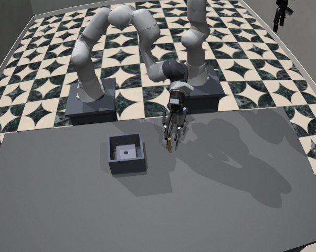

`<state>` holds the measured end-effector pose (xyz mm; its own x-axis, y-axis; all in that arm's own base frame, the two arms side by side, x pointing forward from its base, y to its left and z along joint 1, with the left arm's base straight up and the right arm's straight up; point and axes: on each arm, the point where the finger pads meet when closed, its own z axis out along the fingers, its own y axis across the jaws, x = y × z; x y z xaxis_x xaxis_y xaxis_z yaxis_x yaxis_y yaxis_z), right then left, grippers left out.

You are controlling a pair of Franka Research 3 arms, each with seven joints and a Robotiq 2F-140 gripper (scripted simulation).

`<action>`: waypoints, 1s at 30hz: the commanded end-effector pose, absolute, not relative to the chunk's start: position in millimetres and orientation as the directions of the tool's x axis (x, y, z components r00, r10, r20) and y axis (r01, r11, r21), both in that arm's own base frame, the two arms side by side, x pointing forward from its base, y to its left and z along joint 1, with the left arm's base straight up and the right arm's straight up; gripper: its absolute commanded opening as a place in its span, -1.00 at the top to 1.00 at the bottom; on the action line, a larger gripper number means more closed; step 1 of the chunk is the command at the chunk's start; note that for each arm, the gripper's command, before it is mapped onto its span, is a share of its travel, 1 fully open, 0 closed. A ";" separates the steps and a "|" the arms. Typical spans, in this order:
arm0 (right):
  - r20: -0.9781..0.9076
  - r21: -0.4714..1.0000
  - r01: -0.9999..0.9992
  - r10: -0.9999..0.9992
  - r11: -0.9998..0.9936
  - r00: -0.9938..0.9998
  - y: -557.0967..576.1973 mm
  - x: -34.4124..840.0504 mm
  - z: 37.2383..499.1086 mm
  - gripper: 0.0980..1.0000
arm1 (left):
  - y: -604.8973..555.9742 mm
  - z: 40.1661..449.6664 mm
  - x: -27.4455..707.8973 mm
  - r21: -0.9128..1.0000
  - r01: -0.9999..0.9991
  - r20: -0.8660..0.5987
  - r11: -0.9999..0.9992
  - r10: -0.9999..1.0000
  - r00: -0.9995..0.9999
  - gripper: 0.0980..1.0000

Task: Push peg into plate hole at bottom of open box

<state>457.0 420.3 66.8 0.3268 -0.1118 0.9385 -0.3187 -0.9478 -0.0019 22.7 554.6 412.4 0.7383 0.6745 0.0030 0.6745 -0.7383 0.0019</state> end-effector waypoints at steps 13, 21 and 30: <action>0.940 0.000 -0.322 -0.110 -0.947 0.324 435.3 409.7 85.9 0.49 | 554.1 413.0 21.6 0.000 0.679 0.000 -0.734 0.679 0.734 -1.00; 0.940 0.000 -0.322 -0.110 -0.947 0.324 436.6 405.9 87.4 0.49 | 554.1 413.0 21.6 0.000 0.679 0.000 -0.734 0.679 0.734 -1.00; 0.940 0.000 -0.322 -0.110 -0.947 0.324 436.6 405.9 87.4 0.49 | 554.1 413.0 21.6 0.000 0.679 0.000 -0.734 0.679 0.734 -1.00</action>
